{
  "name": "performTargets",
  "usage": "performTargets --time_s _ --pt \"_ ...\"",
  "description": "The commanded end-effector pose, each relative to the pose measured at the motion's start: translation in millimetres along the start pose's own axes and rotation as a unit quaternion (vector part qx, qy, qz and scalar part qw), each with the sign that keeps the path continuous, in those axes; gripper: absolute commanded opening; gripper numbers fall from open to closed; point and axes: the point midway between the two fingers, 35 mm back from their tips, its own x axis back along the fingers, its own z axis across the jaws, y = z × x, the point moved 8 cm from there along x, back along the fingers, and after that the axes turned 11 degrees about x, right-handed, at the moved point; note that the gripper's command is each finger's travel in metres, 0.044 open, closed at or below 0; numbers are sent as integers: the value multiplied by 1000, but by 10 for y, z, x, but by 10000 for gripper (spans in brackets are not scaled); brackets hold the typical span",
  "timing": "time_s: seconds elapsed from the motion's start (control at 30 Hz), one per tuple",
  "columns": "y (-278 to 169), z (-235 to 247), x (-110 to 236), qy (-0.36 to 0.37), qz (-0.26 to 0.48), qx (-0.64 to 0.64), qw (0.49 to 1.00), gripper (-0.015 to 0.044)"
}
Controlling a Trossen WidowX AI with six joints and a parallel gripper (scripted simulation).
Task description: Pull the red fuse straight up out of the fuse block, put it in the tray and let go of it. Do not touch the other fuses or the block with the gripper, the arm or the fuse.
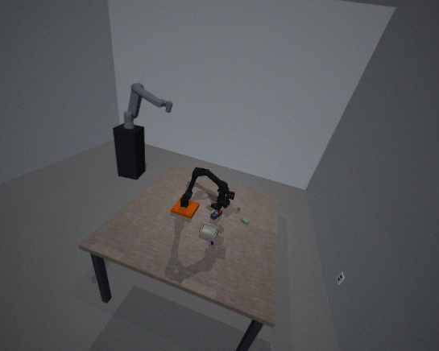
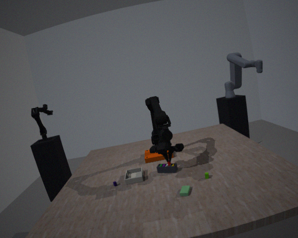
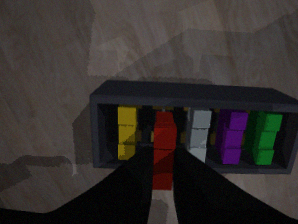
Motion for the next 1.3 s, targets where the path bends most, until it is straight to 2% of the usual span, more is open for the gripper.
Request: performTargets --time_s 0.0,0.8,1.27 --pt "4 -1 40 0 -3 -1 1000 0" --pt "0 -3 159 -1 -4 -2 1000 0" --pt "-2 -2 365 -1 -4 -2 1000 0"
